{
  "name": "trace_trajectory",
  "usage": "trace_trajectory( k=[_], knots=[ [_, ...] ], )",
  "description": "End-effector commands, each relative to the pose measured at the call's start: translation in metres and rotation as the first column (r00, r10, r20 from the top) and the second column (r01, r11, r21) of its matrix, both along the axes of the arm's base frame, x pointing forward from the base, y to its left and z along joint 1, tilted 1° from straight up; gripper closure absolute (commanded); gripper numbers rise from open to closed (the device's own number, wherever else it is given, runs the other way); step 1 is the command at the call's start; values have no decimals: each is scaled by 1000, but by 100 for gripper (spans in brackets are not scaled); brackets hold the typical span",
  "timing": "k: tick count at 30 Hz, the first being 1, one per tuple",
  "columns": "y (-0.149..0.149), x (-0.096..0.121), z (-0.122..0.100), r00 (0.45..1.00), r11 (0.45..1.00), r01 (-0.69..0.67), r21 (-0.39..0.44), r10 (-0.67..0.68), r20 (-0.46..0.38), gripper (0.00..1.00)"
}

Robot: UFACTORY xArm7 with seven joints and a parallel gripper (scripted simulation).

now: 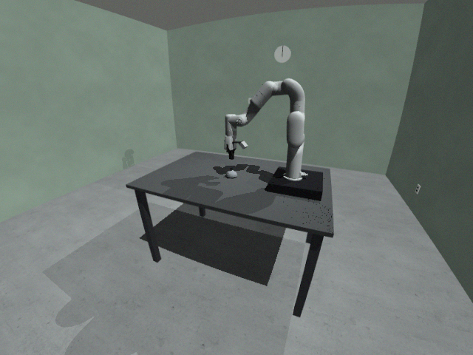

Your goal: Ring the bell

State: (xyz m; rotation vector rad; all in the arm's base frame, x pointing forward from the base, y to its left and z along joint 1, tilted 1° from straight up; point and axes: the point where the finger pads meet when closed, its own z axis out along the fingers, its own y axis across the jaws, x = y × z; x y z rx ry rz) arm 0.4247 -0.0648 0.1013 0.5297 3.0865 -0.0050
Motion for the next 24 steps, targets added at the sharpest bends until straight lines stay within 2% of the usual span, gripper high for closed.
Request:
trace_trajectory(
  k=[1,15,24],
  knots=[
    [0,1,1,1000,1000,0,-1,0,4,100],
    [0,2,-9,1000,1000,0,0,0,4,100],
    [-1,3,-25,1000,1000,0,0,0,4,100]
  ],
)
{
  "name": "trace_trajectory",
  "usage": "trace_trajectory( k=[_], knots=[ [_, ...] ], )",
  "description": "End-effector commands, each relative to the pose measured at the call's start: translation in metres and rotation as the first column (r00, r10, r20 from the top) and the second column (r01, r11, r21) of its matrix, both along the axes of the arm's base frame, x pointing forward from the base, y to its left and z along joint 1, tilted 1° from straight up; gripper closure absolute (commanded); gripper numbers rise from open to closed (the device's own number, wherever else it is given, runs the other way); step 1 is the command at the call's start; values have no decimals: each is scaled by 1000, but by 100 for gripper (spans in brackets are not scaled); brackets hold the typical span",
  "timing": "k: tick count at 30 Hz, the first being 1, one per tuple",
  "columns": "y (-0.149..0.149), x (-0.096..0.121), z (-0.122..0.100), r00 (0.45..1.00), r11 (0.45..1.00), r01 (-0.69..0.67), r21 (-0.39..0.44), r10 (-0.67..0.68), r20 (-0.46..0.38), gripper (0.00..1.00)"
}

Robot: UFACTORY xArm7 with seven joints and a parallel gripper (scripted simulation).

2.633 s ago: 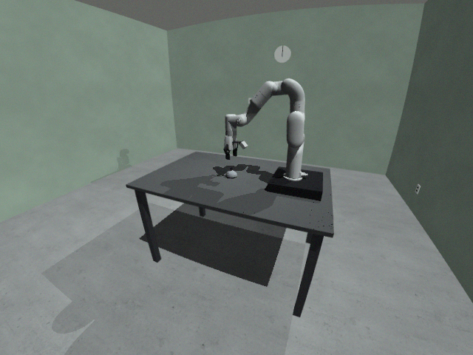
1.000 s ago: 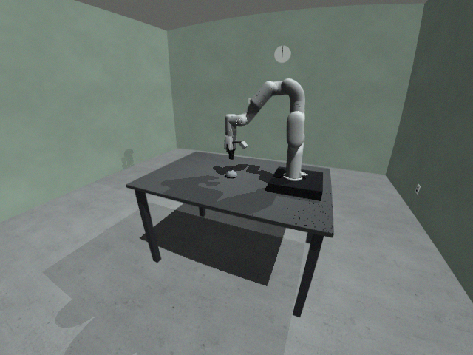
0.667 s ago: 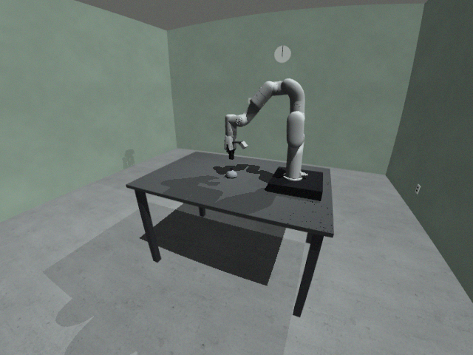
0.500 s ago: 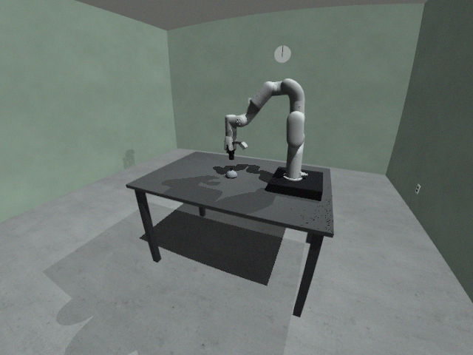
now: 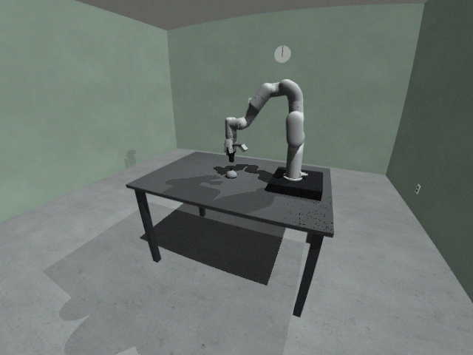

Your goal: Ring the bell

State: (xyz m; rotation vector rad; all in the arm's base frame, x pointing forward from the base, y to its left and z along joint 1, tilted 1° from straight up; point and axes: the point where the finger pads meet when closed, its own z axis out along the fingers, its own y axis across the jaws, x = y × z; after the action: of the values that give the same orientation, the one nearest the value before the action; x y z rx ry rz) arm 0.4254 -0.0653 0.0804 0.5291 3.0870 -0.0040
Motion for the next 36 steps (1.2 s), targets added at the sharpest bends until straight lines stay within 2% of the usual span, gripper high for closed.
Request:
trace_trajectory(
  k=[1,21,36],
  knots=[
    [0,2,-6,1000,1000,0,-1,0,4,100],
    [-1,3,-34,1000,1000,0,-1,0,4,100],
    [-1,3,-38,1000,1000,0,-1,0,4,100]
  ],
)
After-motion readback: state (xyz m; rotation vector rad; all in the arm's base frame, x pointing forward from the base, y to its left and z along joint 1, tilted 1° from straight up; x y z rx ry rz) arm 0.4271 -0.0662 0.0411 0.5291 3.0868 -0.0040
